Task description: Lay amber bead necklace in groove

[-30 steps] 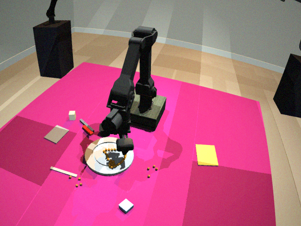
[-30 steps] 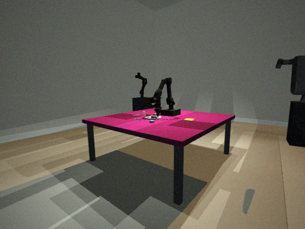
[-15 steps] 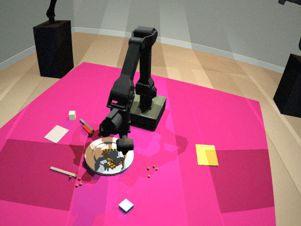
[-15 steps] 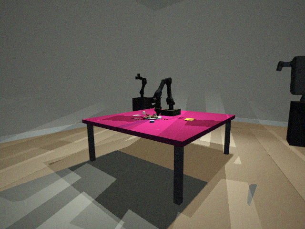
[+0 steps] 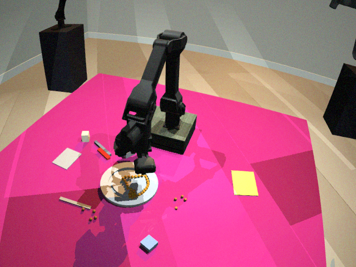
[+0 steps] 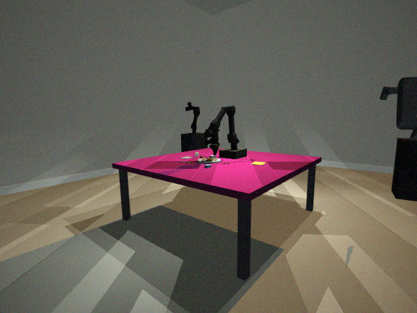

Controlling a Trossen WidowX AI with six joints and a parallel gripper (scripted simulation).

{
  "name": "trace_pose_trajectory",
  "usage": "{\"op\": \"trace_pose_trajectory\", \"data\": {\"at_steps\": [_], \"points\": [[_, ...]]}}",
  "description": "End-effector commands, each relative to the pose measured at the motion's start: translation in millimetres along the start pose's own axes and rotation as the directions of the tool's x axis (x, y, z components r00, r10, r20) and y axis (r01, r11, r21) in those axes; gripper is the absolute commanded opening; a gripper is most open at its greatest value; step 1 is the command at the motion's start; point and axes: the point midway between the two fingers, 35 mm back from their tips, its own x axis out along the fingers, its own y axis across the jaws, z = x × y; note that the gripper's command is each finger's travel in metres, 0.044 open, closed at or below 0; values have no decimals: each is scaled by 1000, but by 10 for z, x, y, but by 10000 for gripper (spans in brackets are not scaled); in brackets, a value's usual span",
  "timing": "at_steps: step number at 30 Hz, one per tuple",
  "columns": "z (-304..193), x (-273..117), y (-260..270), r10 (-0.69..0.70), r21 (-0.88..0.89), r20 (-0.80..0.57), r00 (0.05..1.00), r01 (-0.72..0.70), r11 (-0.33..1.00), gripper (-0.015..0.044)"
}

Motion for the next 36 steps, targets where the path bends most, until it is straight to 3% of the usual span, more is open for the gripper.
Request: {"op": "trace_pose_trajectory", "data": {"at_steps": [1, 28, 33, 36], "points": [[0, 96, -2, -1, -6, -3, 1000, 1, 1000, 120], [-2, 351, -4, -1, -6, -3, 1000, 1, 1000, 120], [1, 327, -4, -3, 0, -2, 1000, 3, 1000, 0], [1, 327, -4, -3, 0, -2, 1000, 3, 1000, 0]]}}
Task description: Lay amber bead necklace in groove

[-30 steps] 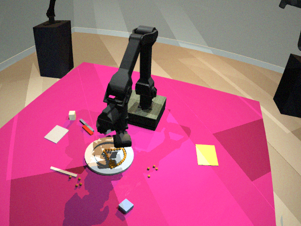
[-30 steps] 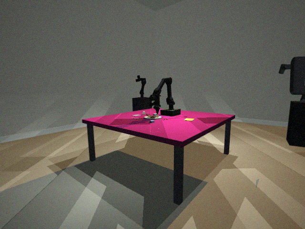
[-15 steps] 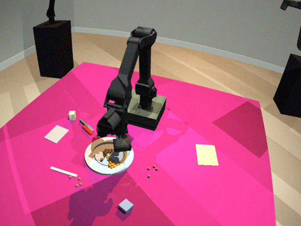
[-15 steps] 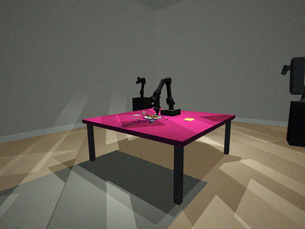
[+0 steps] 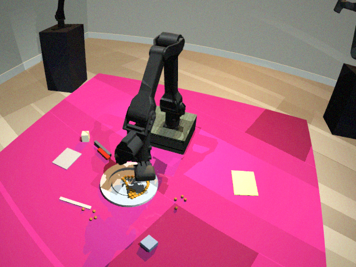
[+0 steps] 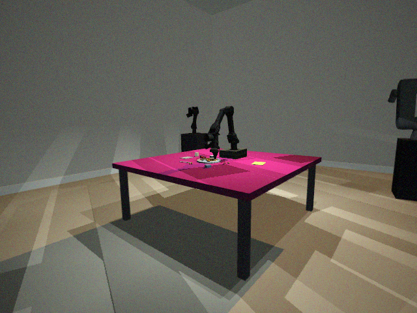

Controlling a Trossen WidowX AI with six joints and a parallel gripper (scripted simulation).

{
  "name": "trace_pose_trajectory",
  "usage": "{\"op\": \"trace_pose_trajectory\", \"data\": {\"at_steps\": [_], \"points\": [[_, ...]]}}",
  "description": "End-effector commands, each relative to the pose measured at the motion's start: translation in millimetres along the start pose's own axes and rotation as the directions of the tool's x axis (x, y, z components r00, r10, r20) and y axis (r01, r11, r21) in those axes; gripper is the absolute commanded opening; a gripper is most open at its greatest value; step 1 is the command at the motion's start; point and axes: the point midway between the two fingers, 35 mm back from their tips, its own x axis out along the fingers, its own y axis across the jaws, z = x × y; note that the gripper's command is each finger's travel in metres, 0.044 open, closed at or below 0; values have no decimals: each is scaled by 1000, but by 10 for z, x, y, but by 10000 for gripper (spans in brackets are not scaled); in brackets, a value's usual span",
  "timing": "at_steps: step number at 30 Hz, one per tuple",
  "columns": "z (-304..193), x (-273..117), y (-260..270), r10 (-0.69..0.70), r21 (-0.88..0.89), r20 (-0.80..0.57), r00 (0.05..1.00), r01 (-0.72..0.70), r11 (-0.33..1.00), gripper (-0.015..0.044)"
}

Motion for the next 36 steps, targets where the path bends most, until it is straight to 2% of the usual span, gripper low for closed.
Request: {"op": "trace_pose_trajectory", "data": {"at_steps": [1, 36], "points": [[1, -3, 1, 0, 0, 0, 1000, 0, 1000, 0], [-2, -61, 1, 2, -6, -1, 1000, -2, 1000, 0]]}}
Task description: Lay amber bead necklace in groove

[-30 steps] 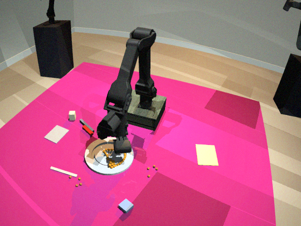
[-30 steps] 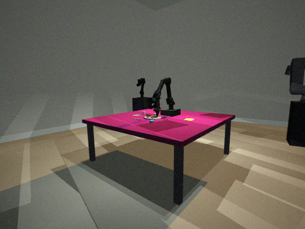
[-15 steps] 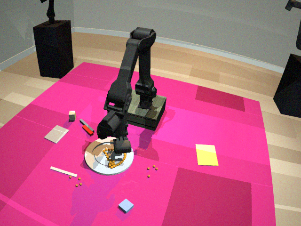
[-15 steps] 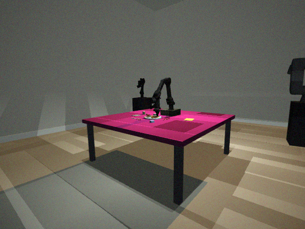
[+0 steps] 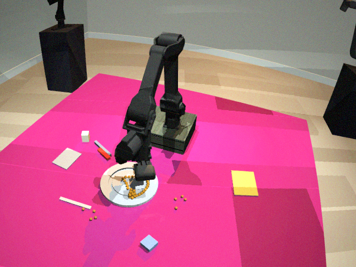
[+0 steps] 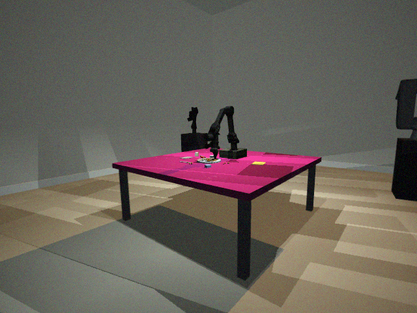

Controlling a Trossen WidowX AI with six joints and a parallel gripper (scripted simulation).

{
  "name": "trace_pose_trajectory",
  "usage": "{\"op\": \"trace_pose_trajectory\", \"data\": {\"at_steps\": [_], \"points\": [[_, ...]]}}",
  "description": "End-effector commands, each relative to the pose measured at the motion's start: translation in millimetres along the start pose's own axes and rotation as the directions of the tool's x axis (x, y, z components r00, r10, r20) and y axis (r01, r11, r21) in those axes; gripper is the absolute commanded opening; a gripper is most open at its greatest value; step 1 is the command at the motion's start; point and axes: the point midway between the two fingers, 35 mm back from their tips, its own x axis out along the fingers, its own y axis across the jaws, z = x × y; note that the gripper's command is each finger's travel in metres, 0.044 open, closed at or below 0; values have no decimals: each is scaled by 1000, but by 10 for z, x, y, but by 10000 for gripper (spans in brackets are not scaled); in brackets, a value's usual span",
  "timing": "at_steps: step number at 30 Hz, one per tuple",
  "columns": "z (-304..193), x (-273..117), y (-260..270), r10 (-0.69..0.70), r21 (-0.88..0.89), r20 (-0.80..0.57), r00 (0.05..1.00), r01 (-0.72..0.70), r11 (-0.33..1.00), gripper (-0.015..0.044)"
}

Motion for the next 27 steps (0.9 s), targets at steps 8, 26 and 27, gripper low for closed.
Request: {"op": "trace_pose_trajectory", "data": {"at_steps": [8, 26, 27], "points": [[-69, -38, -87, 5, -6, 1, 1000, -5, 1000, 0], [-63, 12, -86, 5, -1, 3, 1000, -5, 1000, 184], [-63, 12, -86, 5, -1, 3, 1000, -5, 1000, 210]]}}
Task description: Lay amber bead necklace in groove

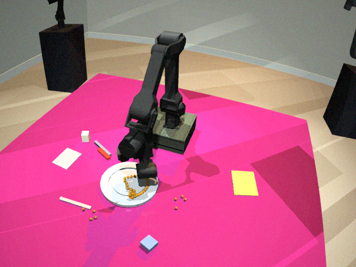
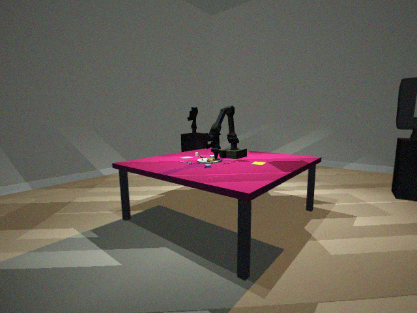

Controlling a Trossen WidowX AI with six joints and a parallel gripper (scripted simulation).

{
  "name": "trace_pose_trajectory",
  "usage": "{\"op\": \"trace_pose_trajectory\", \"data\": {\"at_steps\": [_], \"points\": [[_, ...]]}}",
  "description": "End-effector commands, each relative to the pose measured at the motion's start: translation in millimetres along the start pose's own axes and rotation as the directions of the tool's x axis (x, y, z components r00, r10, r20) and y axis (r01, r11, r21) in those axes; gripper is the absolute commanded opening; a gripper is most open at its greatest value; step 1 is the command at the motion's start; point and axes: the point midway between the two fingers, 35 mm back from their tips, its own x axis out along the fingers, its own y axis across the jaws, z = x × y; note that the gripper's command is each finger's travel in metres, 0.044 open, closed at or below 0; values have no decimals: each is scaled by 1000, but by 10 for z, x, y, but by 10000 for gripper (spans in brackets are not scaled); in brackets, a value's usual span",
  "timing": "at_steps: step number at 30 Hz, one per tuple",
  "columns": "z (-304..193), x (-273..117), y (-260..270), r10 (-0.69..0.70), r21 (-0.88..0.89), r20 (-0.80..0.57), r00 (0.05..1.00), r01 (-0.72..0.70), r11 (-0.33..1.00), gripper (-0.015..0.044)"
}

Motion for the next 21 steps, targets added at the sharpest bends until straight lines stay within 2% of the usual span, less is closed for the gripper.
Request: {"op": "trace_pose_trajectory", "data": {"at_steps": [1, 9, 21], "points": [[6, -3, 9, 3, 0, 2, 1000, -3, 1000, 236], [0, -17, 1, 1, -1, 0, 1000, -1, 1000, 440], [0, -53, 0, 4, -5, 0, 1000, -4, 1000, 440]]}}
